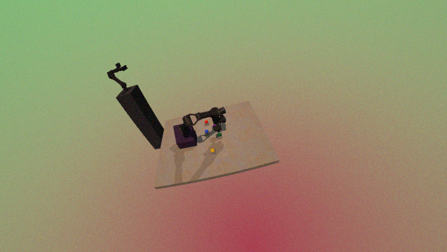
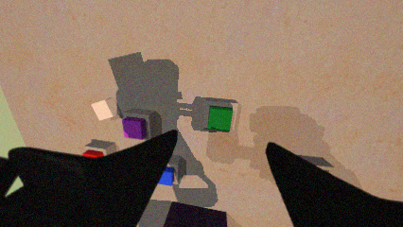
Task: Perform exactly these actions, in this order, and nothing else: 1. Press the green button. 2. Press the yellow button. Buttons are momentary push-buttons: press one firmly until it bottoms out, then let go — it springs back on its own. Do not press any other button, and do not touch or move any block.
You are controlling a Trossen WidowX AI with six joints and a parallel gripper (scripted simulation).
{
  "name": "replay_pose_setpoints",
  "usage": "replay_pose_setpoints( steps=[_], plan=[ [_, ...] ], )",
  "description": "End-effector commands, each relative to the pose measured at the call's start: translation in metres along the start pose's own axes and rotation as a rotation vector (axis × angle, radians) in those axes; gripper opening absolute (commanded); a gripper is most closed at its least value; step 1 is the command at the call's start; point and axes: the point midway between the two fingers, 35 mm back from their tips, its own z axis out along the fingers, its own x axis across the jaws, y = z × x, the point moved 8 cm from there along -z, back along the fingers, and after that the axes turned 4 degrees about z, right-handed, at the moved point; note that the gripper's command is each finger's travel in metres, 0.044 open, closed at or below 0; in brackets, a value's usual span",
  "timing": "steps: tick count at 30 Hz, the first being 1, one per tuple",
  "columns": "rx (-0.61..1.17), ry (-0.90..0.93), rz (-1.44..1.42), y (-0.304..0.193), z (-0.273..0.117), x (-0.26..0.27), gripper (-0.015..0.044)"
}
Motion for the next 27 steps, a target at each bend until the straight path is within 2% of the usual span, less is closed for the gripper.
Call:
replay_pose_setpoints(
  steps=[1,9,10,27],
  plan=[
    [0.027,-0.012,-0.013,-0.006,0.043,-0.003,0.0242],
    [0.027,-0.013,-0.013,-0.006,0.045,-0.003,0.0033],
    [0.027,-0.013,-0.013,-0.006,0.045,-0.003,0.0020],
    [0.027,-0.013,-0.013,-0.006,0.054,-0.003,0.0020]
  ],
)
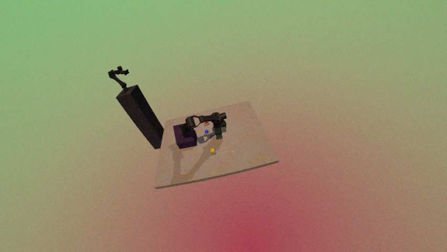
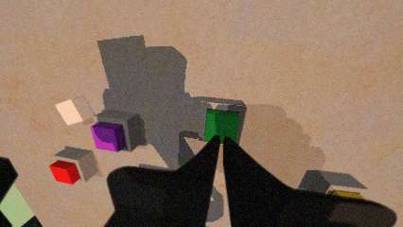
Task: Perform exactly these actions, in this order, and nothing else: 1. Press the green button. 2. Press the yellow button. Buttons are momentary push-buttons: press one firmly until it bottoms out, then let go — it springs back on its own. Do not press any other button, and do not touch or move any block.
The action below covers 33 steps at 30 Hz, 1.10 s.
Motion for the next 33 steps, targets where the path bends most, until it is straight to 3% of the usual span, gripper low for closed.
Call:
replay_pose_setpoints(
  steps=[1,15,33],
  plan=[
    [0.001,-0.006,-0.006,0.000,0.007,0.000,0.0020],
    [0.001,-0.008,-0.006,-0.001,0.029,-0.001,0.0020],
    [0.001,-0.008,-0.006,-0.001,0.029,-0.001,0.0020]
  ],
)
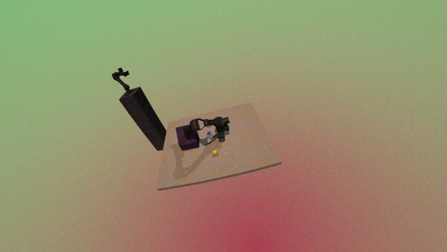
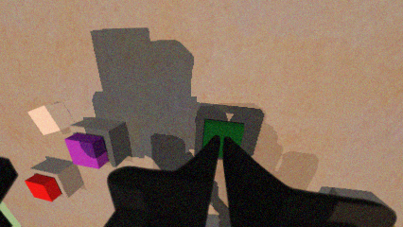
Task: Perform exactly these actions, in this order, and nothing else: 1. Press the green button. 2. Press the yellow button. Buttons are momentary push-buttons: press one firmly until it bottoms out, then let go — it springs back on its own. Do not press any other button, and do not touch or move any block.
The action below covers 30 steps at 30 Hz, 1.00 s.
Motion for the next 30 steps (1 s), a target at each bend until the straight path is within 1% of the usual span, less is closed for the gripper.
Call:
replay_pose_setpoints(
  steps=[1,3,6,11,12,15,16,22,26,30],
  plan=[
    [0.001,-0.006,-0.005,0.000,0.001,-0.001,0.0020],
    [0.000,0.000,-0.001,0.000,-0.003,0.000,0.0020],
    [0.001,-0.003,-0.005,0.000,-0.030,0.000,0.0020],
    [0.001,-0.004,-0.005,0.000,-0.035,0.000,0.0020],
    [0.001,-0.002,-0.005,0.001,-0.042,0.000,0.0020],
    [0.001,0.000,-0.005,0.001,-0.084,0.001,0.0020],
    [0.001,-0.001,-0.005,0.001,-0.092,0.000,0.0020],
    [0.002,0.000,-0.005,0.000,-0.094,-0.002,0.0020],
    [0.004,0.015,-0.007,-0.007,-0.095,-0.055,0.0020],
    [0.002,0.017,-0.007,-0.029,-0.094,-0.113,0.0020]
  ],
)
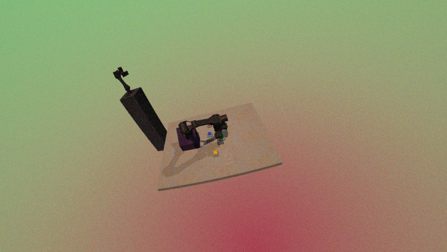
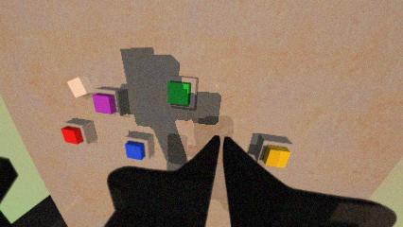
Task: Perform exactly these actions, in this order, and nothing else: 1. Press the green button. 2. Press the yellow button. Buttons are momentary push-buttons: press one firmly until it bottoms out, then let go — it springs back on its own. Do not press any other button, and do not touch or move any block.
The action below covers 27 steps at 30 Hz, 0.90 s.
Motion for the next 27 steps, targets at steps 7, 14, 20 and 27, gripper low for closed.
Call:
replay_pose_setpoints(
  steps=[7,14,20,27],
  plan=[
    [0.002,-0.030,-0.002,-0.065,-0.004,-0.107,0.0020],
    [0.002,-0.029,-0.001,-0.064,0.006,-0.107,0.0020],
    [0.002,-0.034,-0.002,-0.065,0.057,-0.109,0.0020],
    [0.002,-0.034,-0.002,-0.065,0.061,-0.109,0.0020]
  ],
)
